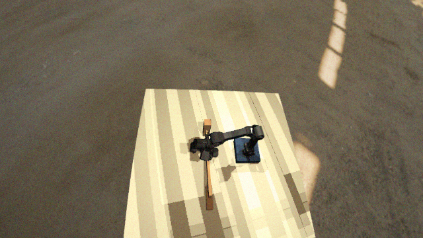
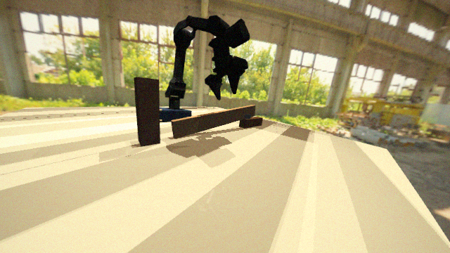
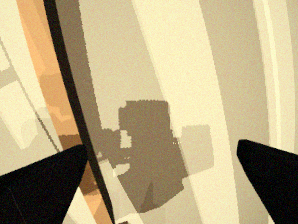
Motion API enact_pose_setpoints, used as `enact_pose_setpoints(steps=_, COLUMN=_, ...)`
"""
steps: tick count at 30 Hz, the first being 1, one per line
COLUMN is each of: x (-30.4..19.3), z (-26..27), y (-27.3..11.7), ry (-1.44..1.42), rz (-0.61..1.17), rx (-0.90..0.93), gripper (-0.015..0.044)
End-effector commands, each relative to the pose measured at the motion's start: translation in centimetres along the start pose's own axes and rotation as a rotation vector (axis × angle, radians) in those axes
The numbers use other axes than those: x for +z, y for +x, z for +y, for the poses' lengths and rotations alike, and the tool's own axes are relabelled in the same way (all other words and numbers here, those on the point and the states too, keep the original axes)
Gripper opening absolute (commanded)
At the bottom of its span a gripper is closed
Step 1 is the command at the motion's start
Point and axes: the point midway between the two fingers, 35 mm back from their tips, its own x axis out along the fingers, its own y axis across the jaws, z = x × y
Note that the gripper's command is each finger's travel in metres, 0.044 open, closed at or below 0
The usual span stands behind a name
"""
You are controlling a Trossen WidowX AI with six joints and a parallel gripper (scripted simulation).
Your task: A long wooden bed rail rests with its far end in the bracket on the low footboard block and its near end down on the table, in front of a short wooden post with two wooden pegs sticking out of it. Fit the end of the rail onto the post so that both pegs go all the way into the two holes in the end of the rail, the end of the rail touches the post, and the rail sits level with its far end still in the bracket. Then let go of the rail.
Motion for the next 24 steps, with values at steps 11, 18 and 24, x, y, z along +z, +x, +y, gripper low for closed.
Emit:
enact_pose_setpoints(steps=11, x=-6.9, z=5.9, y=3.6, ry=-0.115, rz=0.013, rx=0.313, gripper=0.044)
enact_pose_setpoints(steps=18, x=-7.0, z=6.1, y=4.6, ry=-0.115, rz=0.013, rx=0.313, gripper=0.044)
enact_pose_setpoints(steps=24, x=-7.0, z=6.3, y=5.5, ry=-0.115, rz=0.013, rx=0.313, gripper=0.044)
